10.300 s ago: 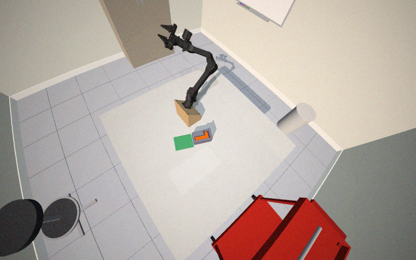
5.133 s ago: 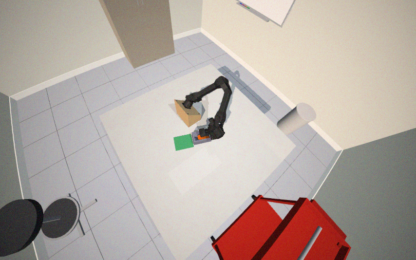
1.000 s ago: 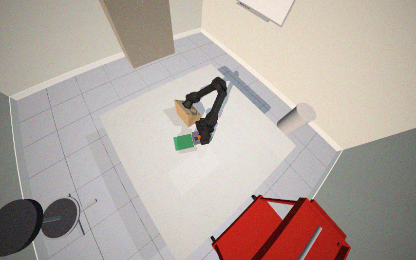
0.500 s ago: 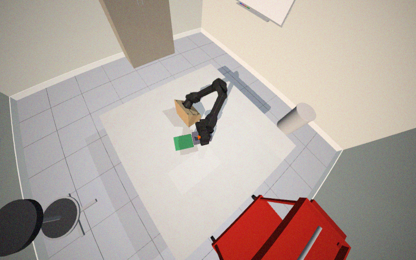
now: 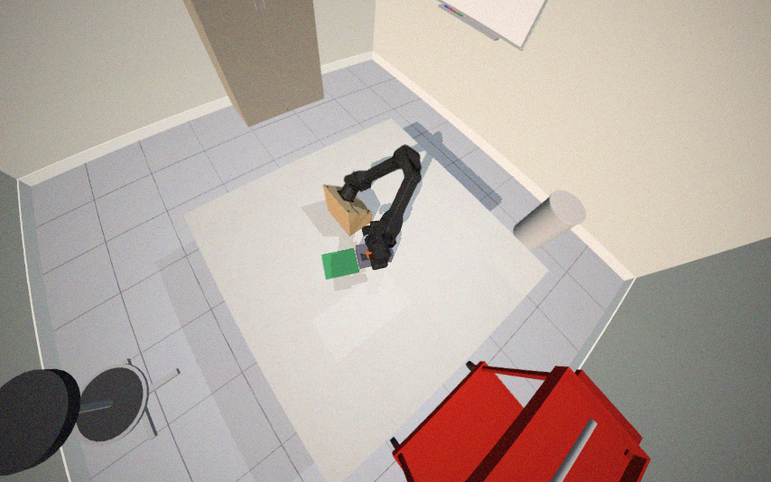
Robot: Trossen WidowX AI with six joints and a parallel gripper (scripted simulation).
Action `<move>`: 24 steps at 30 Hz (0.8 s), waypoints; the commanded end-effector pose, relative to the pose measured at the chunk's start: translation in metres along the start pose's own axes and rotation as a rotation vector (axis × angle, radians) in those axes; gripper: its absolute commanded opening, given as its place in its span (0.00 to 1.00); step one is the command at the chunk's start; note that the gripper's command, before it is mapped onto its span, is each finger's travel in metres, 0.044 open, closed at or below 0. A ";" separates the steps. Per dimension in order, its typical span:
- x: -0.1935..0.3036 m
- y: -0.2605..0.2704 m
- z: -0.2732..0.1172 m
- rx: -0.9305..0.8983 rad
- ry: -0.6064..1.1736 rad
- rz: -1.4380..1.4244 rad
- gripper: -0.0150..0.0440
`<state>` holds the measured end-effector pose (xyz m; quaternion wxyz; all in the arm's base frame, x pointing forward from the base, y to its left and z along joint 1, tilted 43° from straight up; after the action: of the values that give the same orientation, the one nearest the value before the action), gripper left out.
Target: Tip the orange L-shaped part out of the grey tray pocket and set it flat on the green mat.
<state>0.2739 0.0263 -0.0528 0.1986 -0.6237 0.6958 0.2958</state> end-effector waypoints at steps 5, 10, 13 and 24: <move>0.000 0.000 -0.001 0.000 0.000 -0.002 0.25; 0.000 0.000 -0.006 -0.001 -0.001 0.001 0.25; 0.000 0.000 -0.010 -0.002 -0.002 0.003 0.25; 0.001 0.000 -0.027 -0.003 -0.003 0.008 0.25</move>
<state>0.2740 0.0126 -0.0387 0.1963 -0.6166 0.6993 0.3036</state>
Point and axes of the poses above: the point midway between the two fingers, 35 mm back from their tips, its own z axis out along the fingers, its own y axis across the jaws, x = y × z, the point moved 1 cm from there along -z, back along the fingers, and after that the axes turned 8 degrees about -z, right-handed, at the moved point
